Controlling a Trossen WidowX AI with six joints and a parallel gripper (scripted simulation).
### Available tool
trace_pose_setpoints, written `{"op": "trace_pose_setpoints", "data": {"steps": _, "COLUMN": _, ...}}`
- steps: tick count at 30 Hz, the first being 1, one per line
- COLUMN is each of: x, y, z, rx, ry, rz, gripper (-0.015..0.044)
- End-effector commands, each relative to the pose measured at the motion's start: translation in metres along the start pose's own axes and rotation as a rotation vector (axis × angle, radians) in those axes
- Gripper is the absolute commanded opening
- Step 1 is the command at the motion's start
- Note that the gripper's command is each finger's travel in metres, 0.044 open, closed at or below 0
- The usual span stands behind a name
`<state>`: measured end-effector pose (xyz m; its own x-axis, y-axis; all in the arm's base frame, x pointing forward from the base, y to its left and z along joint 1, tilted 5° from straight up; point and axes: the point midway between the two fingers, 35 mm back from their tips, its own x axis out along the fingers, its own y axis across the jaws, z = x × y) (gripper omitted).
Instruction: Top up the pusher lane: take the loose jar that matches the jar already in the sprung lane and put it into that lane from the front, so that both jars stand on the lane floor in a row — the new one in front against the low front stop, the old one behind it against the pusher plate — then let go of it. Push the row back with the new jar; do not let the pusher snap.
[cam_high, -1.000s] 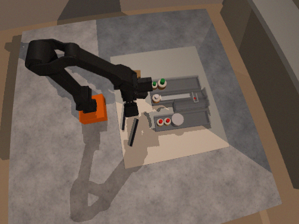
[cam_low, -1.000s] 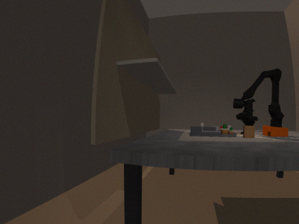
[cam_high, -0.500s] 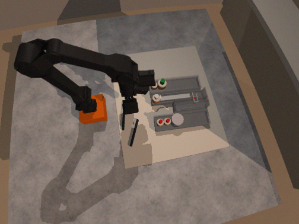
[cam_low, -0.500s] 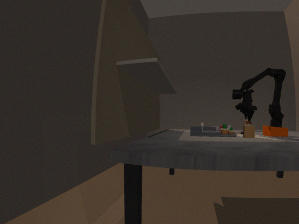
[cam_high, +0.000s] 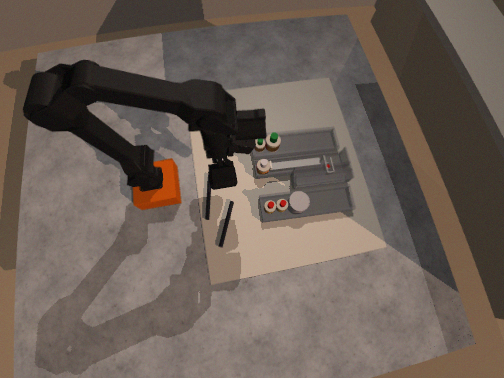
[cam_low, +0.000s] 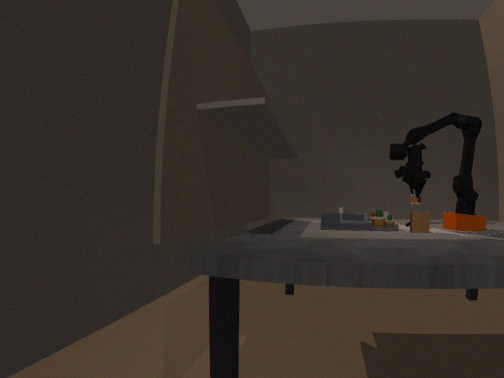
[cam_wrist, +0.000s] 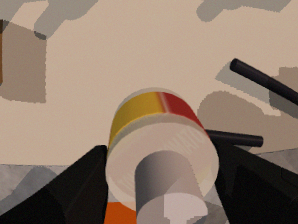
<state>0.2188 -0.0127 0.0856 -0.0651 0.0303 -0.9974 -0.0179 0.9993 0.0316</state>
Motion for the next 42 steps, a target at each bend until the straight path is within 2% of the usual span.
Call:
{"op": "trace_pose_setpoints", "data": {"steps": 1, "x": 0.005, "y": 0.001, "z": 0.018, "rx": 0.013, "ry": -0.005, "rz": -0.001, "gripper": 0.0}}
{"op": "trace_pose_setpoints", "data": {"steps": 17, "x": 0.042, "y": 0.01, "z": 0.078, "rx": 0.046, "ry": -0.009, "rz": 0.0, "gripper": 0.0}}
{"op": "trace_pose_setpoints", "data": {"steps": 23, "x": 0.045, "y": 0.01, "z": 0.079, "rx": 0.047, "ry": -0.009, "rz": 0.0, "gripper": 0.0}}
{"op": "trace_pose_setpoints", "data": {"steps": 29, "x": 0.065, "y": 0.01, "z": 0.08, "rx": 0.047, "ry": -0.009, "rz": 0.0, "gripper": 0.0}}
{"op": "trace_pose_setpoints", "data": {"steps": 42, "x": 0.066, "y": 0.01, "z": 0.082, "rx": 0.047, "ry": -0.01, "rz": 0.0, "gripper": 0.0}}
